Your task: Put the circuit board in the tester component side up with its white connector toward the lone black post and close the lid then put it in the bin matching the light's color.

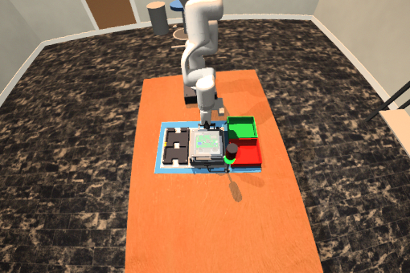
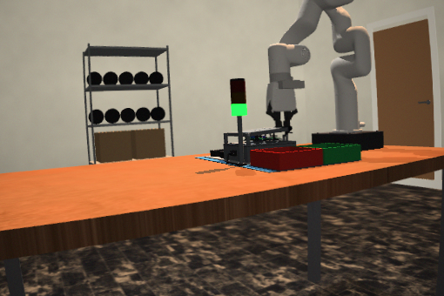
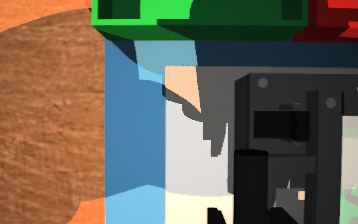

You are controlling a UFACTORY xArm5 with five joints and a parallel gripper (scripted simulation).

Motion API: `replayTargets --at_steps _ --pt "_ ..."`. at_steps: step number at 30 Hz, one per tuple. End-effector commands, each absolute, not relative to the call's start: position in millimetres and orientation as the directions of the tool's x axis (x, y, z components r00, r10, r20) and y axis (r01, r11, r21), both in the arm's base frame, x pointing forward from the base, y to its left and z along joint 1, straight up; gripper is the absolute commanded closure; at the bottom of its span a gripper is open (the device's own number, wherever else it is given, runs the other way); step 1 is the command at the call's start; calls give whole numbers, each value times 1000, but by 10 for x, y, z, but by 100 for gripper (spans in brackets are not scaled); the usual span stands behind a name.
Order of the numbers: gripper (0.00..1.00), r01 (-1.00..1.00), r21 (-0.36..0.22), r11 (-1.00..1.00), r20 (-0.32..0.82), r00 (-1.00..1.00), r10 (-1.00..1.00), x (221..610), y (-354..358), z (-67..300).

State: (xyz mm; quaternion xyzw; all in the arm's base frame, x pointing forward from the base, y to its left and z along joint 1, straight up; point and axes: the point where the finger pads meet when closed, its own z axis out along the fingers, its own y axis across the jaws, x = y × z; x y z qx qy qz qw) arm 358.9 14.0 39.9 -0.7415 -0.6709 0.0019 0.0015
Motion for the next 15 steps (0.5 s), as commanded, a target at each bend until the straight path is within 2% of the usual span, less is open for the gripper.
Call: replayTargets --at_steps 1,7,8,15 --pt "72 995 -1 -100 0 100 995 3606 140 398" --pt "72 995 -1 -100 0 100 995 3606 140 398" --pt "100 995 -1 -100 0 100 995 3606 140 398" --pt "100 995 -1 -100 0 100 995 3606 140 398"
